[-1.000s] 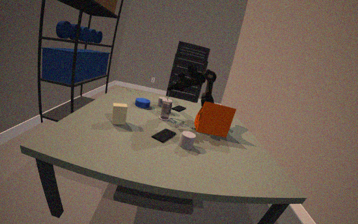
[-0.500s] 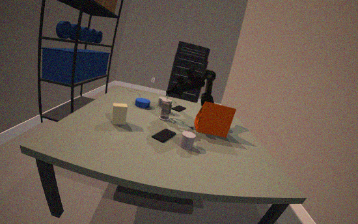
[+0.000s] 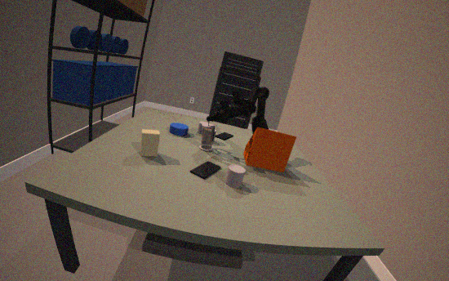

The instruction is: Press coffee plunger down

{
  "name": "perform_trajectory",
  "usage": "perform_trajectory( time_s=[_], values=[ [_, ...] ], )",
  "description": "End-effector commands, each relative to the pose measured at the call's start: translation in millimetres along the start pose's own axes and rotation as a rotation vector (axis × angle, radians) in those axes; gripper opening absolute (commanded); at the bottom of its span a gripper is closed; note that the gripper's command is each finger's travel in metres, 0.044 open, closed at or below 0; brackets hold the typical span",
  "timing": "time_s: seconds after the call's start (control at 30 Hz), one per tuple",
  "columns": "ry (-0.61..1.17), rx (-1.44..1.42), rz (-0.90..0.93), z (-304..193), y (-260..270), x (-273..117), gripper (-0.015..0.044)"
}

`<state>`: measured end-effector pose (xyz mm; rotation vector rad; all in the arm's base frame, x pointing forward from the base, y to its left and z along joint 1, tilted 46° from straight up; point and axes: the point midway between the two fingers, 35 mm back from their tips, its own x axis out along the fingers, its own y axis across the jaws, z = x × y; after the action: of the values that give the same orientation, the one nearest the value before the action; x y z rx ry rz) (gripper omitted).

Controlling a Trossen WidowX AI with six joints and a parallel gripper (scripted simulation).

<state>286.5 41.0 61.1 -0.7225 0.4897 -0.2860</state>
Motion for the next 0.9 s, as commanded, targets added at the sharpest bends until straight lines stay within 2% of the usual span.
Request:
perform_trajectory(
  time_s=[0.0, 0.87],
  values=[
    [0.029, -0.030, -0.003, -10.9, -0.4, 4.9, 0.0113],
    [0.029, -0.029, -0.004, -8.1, 1.6, 7.7, 0.0113]
  ],
)
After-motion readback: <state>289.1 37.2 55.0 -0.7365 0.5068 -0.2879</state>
